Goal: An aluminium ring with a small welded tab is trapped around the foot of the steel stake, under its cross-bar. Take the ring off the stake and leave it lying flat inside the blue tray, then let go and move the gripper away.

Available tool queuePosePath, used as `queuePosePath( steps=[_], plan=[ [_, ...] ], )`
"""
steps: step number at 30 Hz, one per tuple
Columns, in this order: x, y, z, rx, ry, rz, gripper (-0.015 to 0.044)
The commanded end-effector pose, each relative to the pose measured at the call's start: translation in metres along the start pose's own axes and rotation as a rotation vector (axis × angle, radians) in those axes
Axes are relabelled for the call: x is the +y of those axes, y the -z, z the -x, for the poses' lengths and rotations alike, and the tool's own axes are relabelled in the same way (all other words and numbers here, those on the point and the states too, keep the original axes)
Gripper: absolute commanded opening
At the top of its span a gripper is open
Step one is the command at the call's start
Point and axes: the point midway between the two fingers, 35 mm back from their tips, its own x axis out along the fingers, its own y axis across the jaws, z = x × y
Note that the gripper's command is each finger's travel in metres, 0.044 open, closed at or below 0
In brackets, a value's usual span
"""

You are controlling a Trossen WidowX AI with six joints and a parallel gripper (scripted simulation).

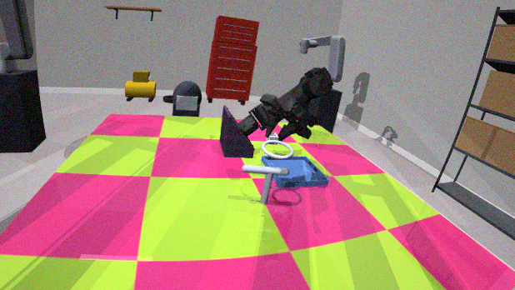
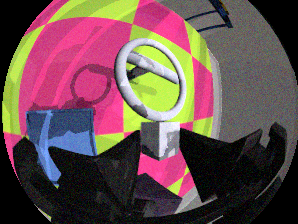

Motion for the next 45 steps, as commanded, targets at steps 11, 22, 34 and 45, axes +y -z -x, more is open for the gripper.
queuePosePath(
  steps=[11,22,34,45],
  plan=[
    [0.007,0.000,0.009,-0.002,0.073,-0.100,0.0000],
    [0.068,-0.002,0.009,-0.063,0.130,-0.184,0.0000],
    [0.128,0.032,0.014,-0.034,0.110,-0.198,0.0000],
    [0.184,0.099,0.036,-0.010,0.068,-0.119,0.0000]
  ],
)
